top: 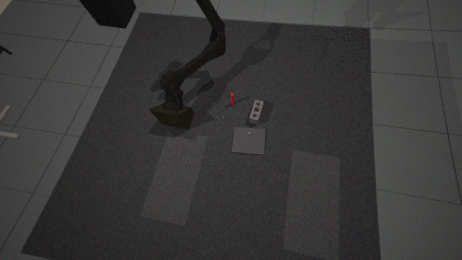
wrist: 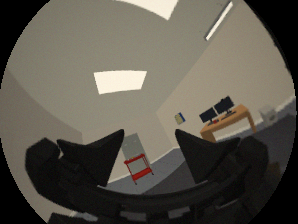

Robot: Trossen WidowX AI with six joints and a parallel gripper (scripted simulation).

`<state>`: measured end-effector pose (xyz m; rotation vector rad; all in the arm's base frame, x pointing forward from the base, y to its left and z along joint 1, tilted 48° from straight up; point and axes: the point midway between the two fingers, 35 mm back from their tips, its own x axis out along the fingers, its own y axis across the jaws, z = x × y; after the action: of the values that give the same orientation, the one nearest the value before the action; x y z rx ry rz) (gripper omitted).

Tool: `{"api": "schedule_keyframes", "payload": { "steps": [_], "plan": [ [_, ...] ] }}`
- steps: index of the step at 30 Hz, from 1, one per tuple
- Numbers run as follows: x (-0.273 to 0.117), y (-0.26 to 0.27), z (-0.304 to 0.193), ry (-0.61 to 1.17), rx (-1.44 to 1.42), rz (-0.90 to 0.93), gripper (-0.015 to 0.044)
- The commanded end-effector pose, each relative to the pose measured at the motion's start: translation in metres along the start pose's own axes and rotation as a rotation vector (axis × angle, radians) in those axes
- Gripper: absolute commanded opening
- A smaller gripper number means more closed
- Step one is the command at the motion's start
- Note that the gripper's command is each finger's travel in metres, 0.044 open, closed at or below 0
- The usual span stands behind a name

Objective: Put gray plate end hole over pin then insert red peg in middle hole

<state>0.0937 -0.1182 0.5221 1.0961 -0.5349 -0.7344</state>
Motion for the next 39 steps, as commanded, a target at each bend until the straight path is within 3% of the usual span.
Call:
{"api": "schedule_keyframes", "payload": {
  "steps": [1, 11, 19, 34, 39],
  "plan": [
    [0.000, 0.000, 0.000, 0.000, 0.000, 0.000, 0.0426],
    [0.037, -0.037, 0.045, 0.199, -0.206, 0.099, 0.0440],
    [0.083, -0.060, 0.046, 0.333, -0.321, 0.145, 0.0440],
    [0.166, -0.127, -0.013, 0.602, -0.556, 0.162, 0.0440],
    [0.191, -0.151, -0.059, 0.773, -0.713, 0.226, 0.0440]
  ]
}}
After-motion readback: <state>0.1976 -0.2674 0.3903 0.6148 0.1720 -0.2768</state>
